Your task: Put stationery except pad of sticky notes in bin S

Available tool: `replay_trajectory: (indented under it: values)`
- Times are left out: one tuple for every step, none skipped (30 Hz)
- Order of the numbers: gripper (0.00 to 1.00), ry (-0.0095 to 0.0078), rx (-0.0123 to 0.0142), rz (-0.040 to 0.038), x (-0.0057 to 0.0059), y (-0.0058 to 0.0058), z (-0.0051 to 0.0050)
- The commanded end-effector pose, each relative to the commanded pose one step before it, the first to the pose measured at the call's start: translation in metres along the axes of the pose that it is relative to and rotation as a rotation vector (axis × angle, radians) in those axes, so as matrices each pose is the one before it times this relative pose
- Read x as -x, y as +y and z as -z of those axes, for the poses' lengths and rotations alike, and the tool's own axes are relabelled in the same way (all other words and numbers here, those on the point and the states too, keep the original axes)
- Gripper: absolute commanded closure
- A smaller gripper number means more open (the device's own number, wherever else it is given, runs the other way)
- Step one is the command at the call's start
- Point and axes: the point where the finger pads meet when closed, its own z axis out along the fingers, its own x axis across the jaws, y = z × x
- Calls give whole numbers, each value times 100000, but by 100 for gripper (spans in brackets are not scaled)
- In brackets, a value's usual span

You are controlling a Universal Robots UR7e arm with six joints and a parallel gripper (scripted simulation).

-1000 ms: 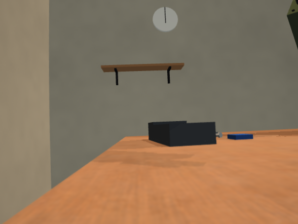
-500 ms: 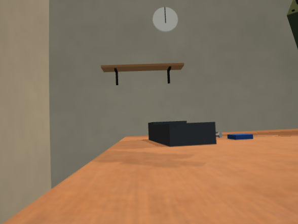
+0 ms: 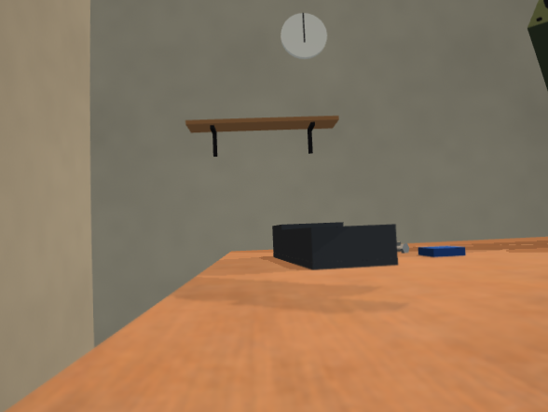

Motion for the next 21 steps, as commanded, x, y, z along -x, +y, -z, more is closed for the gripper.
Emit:
replay_trajectory:
  values:
    - [69,2830,-1080,10483,-1524,-1628,805]
    - [69,0,0,0,0,0,0]
    - [69,0,0,0,0,0,0]
    - [69,1591,-481,4717,-616,-482,289]
    - [69,1591,-481,4717,-643,-454,277]
    - [69,1027,-312,3012,-668,-424,263]
    - [69,0,0,0,0,0,0]
    - [69,0,0,0,0,0,0]
    - [69,111,-31,364,-274,-162,103]
    - [69,0,0,0,0,0,0]
    - [69,1746,-227,4681,-683,-362,313]
    - [69,1746,-227,4681,-705,-330,300]
    - [69,1228,-159,3292,-725,-297,285]
    - [69,0,0,0,-311,-115,116]
    - [69,0,0,0,0,0,0]
    - [69,0,0,0,1,0,3]
    - [69,1864,51,4641,-729,-233,330]
    - [69,1863,51,4641,-745,-198,319]
    - [69,1284,35,3199,-758,-163,306]
    - [69,0,0,0,-350,-63,133]
    - [69,0,0,0,0,0,0]
